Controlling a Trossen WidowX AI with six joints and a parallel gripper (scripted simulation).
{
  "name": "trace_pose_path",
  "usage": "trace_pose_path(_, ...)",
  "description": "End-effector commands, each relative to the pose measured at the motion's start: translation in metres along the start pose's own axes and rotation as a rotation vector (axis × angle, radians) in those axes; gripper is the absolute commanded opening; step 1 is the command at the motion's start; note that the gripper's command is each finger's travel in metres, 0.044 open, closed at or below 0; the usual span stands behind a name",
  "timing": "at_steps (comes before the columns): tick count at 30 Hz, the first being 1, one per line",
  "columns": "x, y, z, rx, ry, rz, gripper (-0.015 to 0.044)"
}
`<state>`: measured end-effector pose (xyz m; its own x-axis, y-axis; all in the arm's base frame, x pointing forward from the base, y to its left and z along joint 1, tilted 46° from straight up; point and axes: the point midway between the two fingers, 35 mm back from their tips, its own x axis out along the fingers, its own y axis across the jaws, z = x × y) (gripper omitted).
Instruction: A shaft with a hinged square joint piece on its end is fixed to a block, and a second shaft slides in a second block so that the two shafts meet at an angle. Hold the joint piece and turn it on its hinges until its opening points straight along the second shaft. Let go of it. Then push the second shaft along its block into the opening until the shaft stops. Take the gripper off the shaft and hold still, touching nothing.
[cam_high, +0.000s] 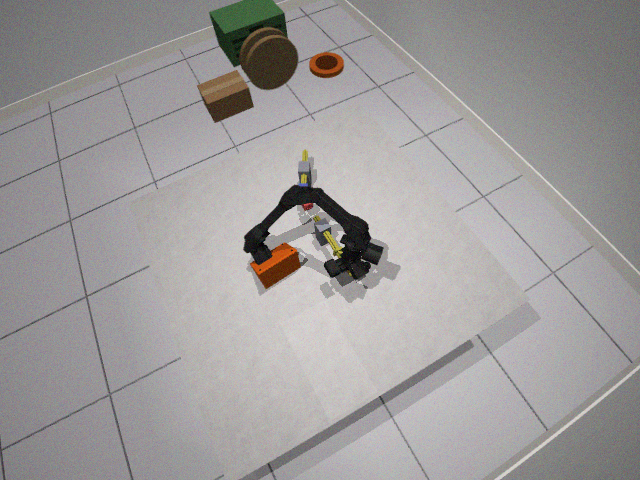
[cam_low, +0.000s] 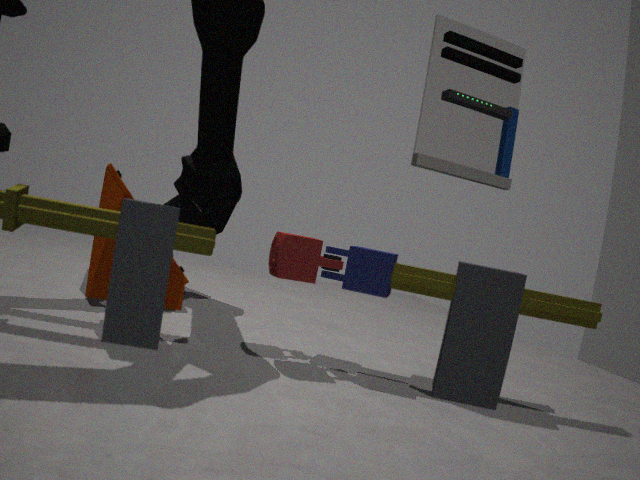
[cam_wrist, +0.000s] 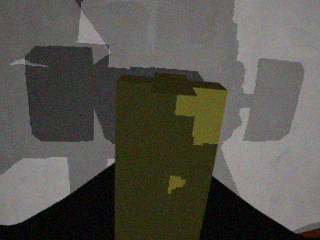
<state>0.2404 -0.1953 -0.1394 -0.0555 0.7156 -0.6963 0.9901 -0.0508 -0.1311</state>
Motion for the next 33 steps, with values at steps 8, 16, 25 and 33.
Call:
trace_pose_path(8, 0.0, 0.0, 0.0, 0.0, 0.0, 0.0, 0.0027)
trace_pose_path(16, 0.0, 0.0, -0.002, 0.001, 0.0, 0.019, 0.0)
trace_pose_path(25, 0.0, 0.0, -0.015, 0.005, 0.001, 0.097, 0.0)
trace_pose_path(33, 0.001, 0.0, -0.027, 0.005, 0.002, 0.119, 0.0)
